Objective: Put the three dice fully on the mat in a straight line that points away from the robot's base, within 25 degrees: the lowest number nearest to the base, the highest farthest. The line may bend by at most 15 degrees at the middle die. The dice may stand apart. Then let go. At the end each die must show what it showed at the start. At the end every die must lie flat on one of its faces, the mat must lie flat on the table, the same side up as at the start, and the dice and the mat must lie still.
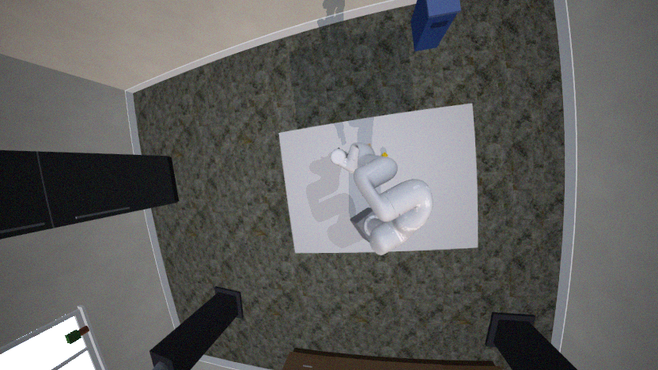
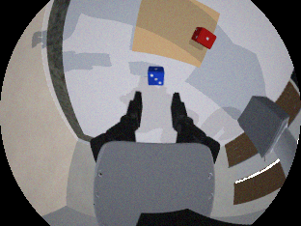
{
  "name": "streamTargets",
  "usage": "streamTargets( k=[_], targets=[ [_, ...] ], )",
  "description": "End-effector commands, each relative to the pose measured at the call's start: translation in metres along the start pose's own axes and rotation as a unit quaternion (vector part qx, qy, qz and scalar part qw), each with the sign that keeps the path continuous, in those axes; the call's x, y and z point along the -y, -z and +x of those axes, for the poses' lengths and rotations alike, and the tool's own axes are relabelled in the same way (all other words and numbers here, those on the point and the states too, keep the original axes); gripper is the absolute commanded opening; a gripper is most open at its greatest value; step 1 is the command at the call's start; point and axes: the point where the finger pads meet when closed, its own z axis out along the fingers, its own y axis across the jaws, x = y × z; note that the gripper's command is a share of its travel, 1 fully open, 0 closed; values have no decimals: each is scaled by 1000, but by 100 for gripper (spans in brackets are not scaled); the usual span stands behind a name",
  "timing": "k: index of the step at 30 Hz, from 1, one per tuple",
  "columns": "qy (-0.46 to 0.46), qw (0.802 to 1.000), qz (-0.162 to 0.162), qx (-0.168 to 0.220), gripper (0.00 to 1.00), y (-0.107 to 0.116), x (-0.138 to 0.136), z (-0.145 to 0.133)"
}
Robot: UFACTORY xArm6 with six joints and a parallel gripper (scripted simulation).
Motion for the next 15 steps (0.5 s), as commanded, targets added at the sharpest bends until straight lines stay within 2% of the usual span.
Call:
streamTargets(
  k=[1,15],
  targets=[
    [0,1000,2,0,47,0,1,0],
    [0,1000,2,0,47,-17,2,0]
  ],
)
